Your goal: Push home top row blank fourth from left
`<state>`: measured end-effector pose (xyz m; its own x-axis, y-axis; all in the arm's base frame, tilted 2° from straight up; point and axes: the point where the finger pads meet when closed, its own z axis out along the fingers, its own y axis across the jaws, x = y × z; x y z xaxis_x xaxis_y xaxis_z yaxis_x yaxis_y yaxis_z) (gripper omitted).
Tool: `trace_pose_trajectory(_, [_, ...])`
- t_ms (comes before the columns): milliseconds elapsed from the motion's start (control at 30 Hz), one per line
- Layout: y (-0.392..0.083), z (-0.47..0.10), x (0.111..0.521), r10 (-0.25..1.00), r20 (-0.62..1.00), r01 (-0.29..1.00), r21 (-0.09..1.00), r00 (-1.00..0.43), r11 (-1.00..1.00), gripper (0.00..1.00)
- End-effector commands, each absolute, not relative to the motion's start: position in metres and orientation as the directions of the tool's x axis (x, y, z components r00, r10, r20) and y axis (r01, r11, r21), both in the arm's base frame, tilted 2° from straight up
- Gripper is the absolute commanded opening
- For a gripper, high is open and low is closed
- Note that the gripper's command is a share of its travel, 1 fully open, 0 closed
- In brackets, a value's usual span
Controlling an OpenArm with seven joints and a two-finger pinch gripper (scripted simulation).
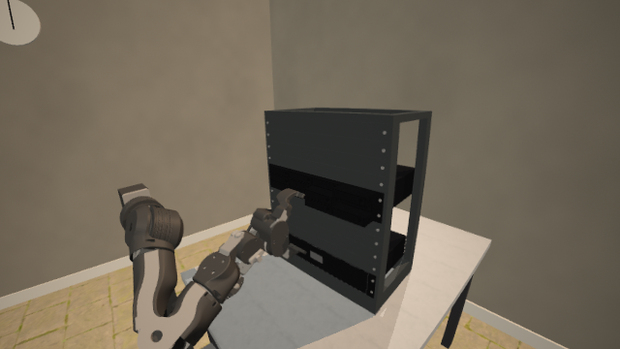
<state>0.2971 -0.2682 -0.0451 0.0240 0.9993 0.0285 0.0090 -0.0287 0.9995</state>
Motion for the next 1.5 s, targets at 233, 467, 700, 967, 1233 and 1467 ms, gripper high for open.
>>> trace_pose_trajectory(233, [-0.269,-0.044,0.296,0.999,0.026,0.006,1.000,0.028,-0.026,1.00])
trace_pose_trajectory(467, [-0.269,-0.044,0.296,0.999,0.026,0.006,1.000,0.028,-0.026,1.00])
trace_pose_trajectory(700, [-0.269,-0.043,0.296,0.999,0.026,0.006,1.000,0.028,-0.026,1.00])
trace_pose_trajectory(967, [-0.277,-0.016,0.288,0.999,0.026,0.006,1.000,0.028,-0.027,1.00])
trace_pose_trajectory(1233, [-0.285,0.010,0.280,0.999,0.027,0.009,1.000,0.024,-0.027,1.00])
trace_pose_trajectory(1467, [-0.286,0.014,0.279,0.999,0.026,0.008,1.000,0.024,-0.026,1.00])
